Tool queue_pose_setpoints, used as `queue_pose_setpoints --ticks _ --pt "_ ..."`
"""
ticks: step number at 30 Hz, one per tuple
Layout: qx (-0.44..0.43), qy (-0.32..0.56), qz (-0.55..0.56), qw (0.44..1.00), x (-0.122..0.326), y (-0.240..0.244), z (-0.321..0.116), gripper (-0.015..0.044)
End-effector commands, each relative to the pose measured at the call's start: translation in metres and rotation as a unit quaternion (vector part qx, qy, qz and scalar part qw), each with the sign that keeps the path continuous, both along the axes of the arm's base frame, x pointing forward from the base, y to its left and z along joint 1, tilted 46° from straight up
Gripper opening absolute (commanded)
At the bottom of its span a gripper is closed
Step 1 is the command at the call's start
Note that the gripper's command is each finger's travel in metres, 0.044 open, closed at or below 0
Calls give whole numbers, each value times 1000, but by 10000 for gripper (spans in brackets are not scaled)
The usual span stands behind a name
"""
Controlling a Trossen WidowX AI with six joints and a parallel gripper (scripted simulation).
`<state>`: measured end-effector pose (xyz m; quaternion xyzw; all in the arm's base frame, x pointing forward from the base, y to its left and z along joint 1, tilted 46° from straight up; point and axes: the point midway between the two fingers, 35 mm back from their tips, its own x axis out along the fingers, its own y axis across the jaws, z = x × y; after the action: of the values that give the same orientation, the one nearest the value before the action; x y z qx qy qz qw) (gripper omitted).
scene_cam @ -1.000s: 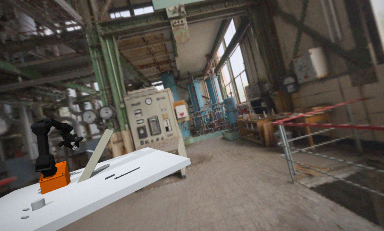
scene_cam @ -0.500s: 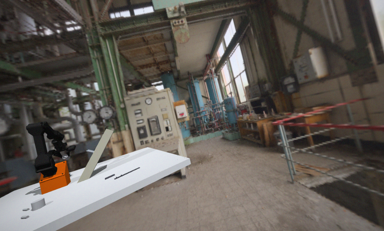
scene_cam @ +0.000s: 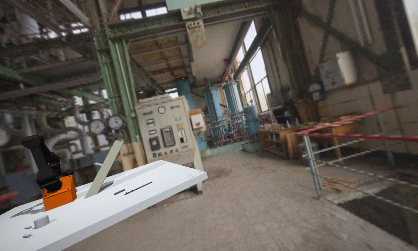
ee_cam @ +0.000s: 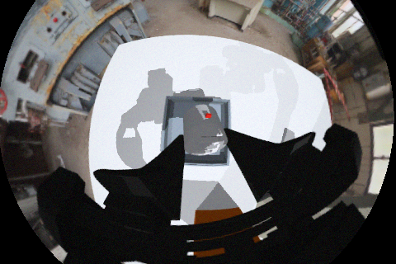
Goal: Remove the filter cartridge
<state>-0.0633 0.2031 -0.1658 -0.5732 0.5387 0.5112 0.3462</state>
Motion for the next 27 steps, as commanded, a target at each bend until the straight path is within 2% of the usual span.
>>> queue_pose_setpoints --ticks 1,17,22,27 --pt "4 9 8 1000 -4 -2 -3 0" --pt "3 10 8 1000 -3 -50 -52 0" --pt "3 10 8 1000 -3 -55 -55 0" --pt "1 8 10 1000 -2 -52 -53 131"
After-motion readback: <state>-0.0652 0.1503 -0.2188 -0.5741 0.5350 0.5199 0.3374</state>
